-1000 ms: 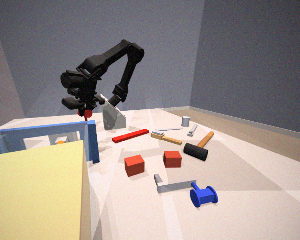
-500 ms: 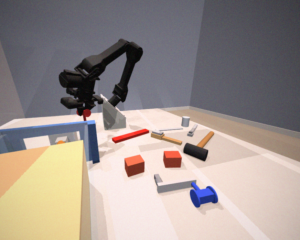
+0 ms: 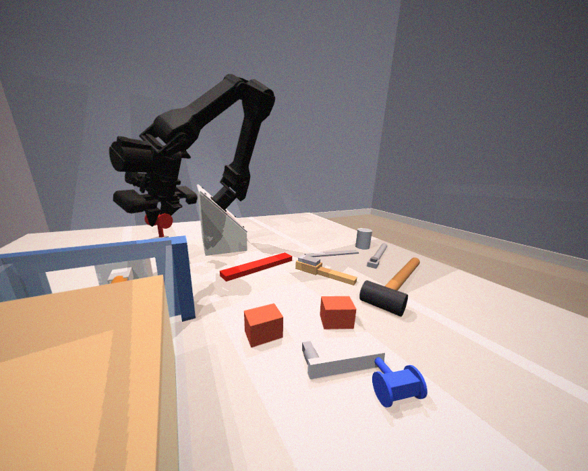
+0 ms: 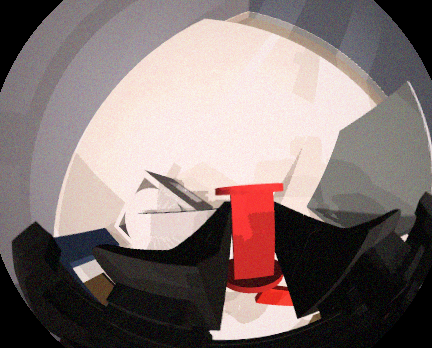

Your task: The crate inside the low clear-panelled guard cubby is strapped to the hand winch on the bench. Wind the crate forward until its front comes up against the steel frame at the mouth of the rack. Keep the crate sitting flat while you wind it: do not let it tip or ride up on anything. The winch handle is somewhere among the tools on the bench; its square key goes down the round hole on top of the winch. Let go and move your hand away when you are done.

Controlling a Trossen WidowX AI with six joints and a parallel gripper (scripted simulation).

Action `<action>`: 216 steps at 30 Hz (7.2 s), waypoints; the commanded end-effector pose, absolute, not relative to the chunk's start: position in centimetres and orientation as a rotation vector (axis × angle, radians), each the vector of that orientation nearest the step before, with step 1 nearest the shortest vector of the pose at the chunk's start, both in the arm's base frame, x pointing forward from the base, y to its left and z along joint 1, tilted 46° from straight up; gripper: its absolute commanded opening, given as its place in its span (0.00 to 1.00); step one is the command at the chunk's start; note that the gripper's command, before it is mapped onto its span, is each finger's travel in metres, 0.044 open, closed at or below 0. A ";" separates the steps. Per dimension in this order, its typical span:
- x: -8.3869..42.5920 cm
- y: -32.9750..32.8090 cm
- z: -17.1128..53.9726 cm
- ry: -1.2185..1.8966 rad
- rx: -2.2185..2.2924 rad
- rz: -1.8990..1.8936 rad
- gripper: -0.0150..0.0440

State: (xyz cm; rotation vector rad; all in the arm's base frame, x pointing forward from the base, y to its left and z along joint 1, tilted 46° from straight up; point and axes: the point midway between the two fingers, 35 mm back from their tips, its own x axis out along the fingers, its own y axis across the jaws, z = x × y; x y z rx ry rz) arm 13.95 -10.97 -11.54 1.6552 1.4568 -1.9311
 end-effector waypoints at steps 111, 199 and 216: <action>13.8 -20.4 -20.8 1.445 1.649 -1.933 0.25; 22.9 -22.6 -23.4 1.443 1.653 -1.926 0.25; 24.8 -22.2 -23.1 1.444 1.655 -1.925 0.25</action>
